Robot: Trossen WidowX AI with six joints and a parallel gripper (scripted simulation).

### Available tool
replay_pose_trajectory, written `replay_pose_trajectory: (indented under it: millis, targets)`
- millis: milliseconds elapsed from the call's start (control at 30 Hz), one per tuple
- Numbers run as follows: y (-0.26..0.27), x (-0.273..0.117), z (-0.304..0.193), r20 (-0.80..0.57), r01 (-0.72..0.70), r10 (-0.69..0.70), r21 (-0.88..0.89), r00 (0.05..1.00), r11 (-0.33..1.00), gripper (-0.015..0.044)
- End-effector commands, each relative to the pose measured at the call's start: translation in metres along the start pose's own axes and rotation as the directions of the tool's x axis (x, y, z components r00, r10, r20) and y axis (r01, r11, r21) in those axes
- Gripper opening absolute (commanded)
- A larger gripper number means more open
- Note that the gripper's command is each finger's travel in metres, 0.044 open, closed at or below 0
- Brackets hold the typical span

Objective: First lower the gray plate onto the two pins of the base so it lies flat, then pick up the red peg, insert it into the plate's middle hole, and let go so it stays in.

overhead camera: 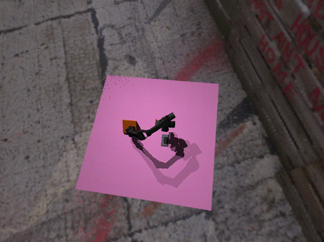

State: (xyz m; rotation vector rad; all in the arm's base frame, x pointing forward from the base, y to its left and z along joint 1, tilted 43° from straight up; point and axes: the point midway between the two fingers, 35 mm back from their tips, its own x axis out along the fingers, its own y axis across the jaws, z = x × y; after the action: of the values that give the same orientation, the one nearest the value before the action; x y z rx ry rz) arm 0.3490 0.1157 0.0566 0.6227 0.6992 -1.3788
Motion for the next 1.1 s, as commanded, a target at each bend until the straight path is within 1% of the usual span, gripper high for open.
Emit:
replay_pose_trajectory:
  millis: [0, 1067]
  targets:
    - [0.001, 0.007, 0.013, 0.004, -0.004, 0.004, -0.001, 1.000, 1.000, 0.0000]
    - [-0.010, 0.057, 0.104, 0.024, -0.002, 0.001, 0.028, 1.000, 1.000, 0.0000]
